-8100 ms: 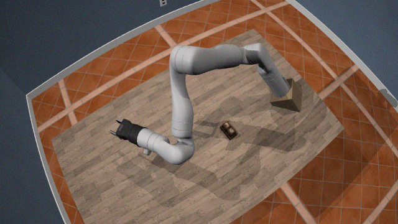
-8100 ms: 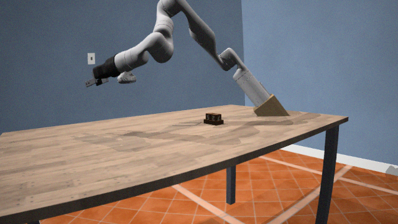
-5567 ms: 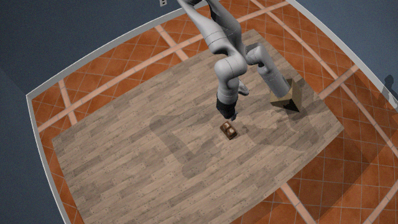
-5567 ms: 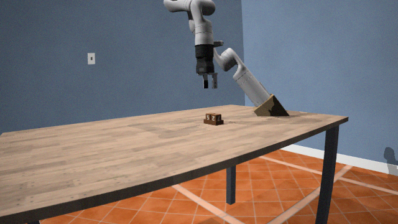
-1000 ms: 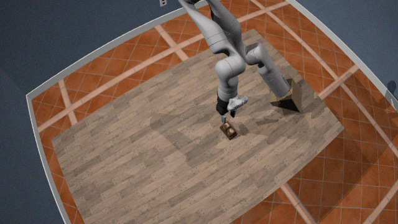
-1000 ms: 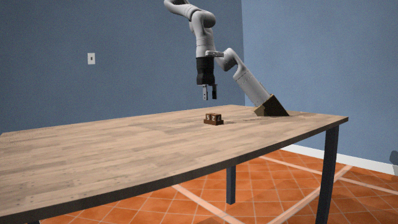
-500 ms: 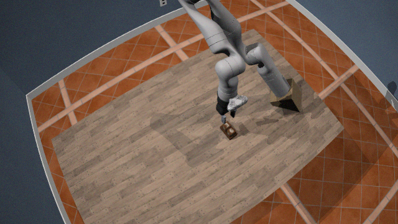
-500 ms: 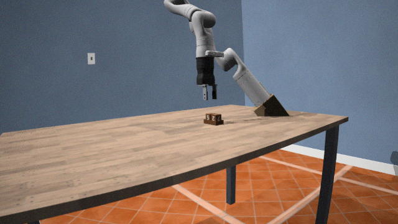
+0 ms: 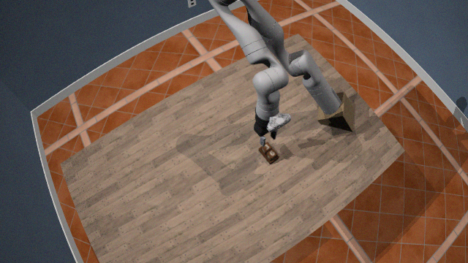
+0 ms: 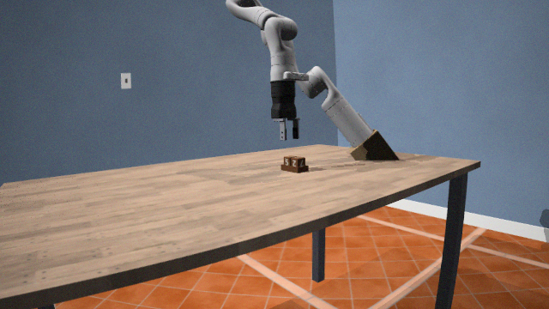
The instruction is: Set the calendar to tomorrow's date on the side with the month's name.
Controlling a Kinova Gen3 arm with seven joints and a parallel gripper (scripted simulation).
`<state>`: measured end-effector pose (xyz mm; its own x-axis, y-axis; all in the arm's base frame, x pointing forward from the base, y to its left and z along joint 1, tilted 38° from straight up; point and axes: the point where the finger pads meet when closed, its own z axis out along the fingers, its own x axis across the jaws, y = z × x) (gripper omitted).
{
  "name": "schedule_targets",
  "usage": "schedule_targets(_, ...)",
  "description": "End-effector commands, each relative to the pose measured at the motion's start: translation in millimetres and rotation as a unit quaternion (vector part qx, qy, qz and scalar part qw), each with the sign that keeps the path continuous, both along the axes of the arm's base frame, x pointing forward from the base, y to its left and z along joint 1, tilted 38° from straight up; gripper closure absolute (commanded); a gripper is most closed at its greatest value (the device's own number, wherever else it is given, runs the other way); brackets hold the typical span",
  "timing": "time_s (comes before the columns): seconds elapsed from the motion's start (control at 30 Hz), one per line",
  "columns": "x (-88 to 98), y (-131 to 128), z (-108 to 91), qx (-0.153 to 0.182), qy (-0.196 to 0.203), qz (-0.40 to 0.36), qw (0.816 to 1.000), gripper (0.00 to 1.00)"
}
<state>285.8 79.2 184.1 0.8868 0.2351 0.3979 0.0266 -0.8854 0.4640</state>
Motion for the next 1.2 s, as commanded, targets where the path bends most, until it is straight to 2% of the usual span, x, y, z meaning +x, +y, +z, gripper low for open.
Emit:
schedule_targets(0.0, 0.6, -2.1, -2.7, -0.002, 0.001, -0.001, 1.000, 0.10)
schedule_targets(0.8, 15.8, -15.4, -29.3, -0.002, 0.001, -0.001, 1.000, 0.10)
schedule_targets(1.17, 19.1, -18.4, -35.1, -0.002, 0.001, -0.001, 1.000, 0.10)
